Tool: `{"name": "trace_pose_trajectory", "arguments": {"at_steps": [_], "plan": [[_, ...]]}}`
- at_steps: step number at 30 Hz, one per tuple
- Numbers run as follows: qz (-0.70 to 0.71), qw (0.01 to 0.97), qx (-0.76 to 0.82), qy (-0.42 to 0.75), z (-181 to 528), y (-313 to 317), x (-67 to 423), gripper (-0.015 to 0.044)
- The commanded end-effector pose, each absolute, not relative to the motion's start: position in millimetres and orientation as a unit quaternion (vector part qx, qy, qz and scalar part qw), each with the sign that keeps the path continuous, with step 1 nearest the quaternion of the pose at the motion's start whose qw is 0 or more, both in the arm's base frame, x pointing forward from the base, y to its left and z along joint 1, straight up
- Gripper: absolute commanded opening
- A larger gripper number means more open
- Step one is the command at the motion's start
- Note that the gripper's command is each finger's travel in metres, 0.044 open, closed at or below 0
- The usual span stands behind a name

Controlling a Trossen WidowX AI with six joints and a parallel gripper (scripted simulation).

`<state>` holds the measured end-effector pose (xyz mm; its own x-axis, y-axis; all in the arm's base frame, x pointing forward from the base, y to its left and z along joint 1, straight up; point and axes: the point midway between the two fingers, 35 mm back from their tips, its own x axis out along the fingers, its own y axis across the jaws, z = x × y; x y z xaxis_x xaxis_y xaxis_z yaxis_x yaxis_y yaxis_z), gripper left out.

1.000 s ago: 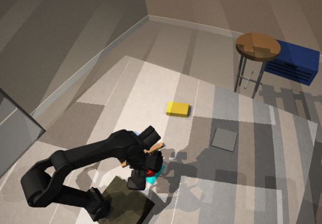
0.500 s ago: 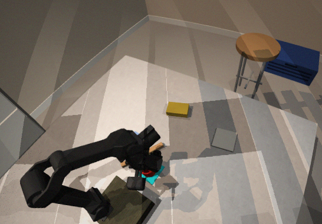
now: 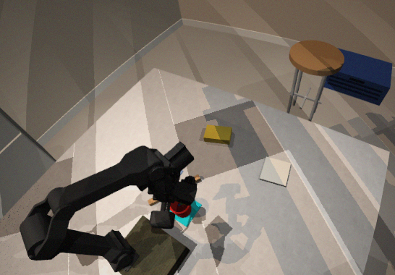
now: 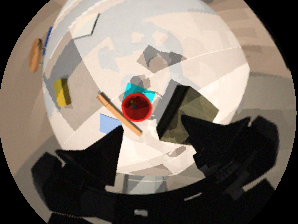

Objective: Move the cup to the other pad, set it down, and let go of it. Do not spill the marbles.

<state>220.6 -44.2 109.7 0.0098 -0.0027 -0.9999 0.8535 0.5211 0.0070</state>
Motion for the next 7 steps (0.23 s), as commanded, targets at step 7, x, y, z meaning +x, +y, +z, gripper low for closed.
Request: {"name": "trace_pose_trajectory", "arguments": {"at_steps": [7], "plan": [[-0.344,0.622,0.347,0.612,117.0,-44.0,220.7,0.0440]]}}
